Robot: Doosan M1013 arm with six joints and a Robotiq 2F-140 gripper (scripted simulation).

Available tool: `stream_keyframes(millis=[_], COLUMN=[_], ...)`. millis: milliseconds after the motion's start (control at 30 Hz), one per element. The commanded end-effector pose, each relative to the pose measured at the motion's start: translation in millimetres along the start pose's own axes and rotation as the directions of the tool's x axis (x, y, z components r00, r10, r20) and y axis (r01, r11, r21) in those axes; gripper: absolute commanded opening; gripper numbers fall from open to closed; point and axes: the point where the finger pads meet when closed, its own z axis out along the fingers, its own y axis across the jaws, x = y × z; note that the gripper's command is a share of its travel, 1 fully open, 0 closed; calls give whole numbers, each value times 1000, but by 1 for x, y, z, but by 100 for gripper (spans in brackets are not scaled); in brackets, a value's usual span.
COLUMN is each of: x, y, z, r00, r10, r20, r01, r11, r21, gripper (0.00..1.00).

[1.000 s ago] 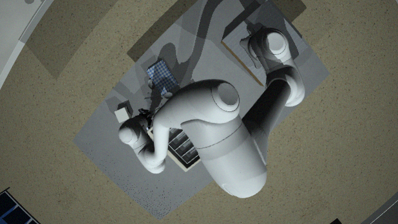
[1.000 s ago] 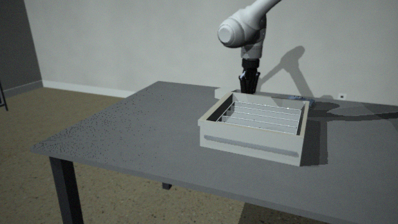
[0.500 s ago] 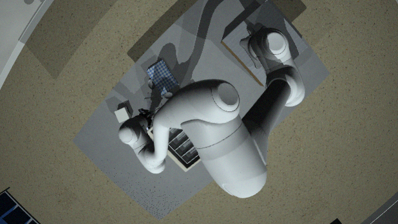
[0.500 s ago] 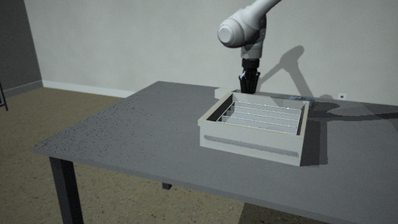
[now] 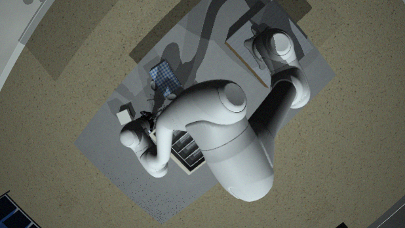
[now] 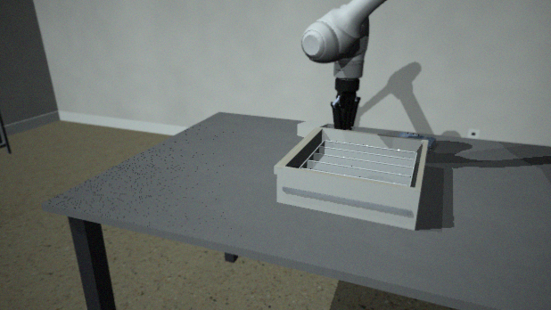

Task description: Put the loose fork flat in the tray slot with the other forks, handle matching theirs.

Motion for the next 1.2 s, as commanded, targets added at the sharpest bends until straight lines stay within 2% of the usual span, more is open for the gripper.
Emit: stream_keyframes(millis=[0, 367, 433, 933, 1000, 1167], x=[0, 0, 0, 0, 0, 0], y=[0, 0, 0, 0, 0, 0], z=[-7, -51, -51, -130, -130, -150], r00=[1000, 1000, 1000, 1000, 1000, 1000], r10=[0, 0, 0, 0, 0, 0], r20=[0, 0, 0, 0, 0, 0], r01=[0, 0, 0, 0, 0, 0], r11=[1000, 1000, 1000, 1000, 1000, 1000], r21=[0, 0, 0, 0, 0, 0], gripper=[2, 2, 2, 2, 2, 2])
